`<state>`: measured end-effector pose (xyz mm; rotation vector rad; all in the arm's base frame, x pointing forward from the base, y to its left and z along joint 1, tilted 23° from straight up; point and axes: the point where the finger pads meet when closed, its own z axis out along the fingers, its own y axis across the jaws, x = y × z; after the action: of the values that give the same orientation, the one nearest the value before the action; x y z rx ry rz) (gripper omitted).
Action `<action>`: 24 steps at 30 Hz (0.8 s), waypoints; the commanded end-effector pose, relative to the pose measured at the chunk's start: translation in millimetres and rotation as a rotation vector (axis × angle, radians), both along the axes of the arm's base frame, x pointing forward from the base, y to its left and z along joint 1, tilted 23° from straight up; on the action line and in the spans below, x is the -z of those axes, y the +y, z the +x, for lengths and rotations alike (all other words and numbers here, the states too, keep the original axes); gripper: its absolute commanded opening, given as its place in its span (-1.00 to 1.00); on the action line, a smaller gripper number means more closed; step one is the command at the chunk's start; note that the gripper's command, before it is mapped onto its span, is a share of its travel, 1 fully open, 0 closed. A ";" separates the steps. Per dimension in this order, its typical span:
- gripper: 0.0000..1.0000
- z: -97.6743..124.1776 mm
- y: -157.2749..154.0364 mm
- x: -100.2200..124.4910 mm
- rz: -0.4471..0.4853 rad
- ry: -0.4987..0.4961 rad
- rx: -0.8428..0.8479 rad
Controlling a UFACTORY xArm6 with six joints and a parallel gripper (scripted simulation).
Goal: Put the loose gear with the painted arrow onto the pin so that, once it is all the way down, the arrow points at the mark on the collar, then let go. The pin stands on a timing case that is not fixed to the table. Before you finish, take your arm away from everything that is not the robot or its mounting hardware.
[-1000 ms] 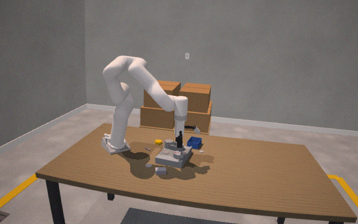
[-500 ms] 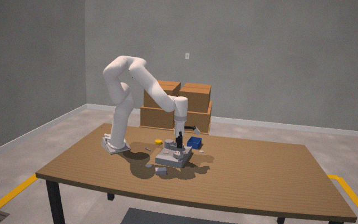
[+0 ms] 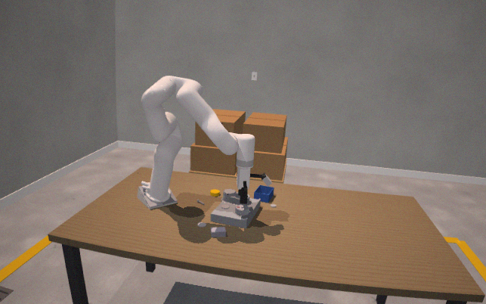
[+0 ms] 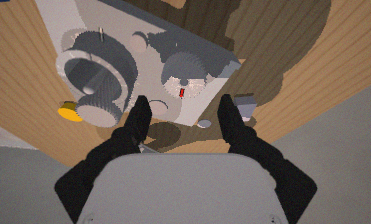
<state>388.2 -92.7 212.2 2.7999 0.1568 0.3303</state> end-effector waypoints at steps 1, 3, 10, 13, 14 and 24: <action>0.86 2.3 -1.2 3.1 0.000 -0.004 0.000; 0.86 3.0 -1.8 5.4 0.000 -0.004 0.000; 0.86 4.5 -3.3 11.0 0.000 -0.004 0.000; 0.86 5.3 -4.1 14.0 0.000 -0.004 0.000; 0.86 5.6 -4.3 14.9 0.000 -0.004 0.000; 0.86 7.0 -5.7 20.2 0.000 -0.004 0.000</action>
<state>393.8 -98.2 191.2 2.8000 0.1567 0.3300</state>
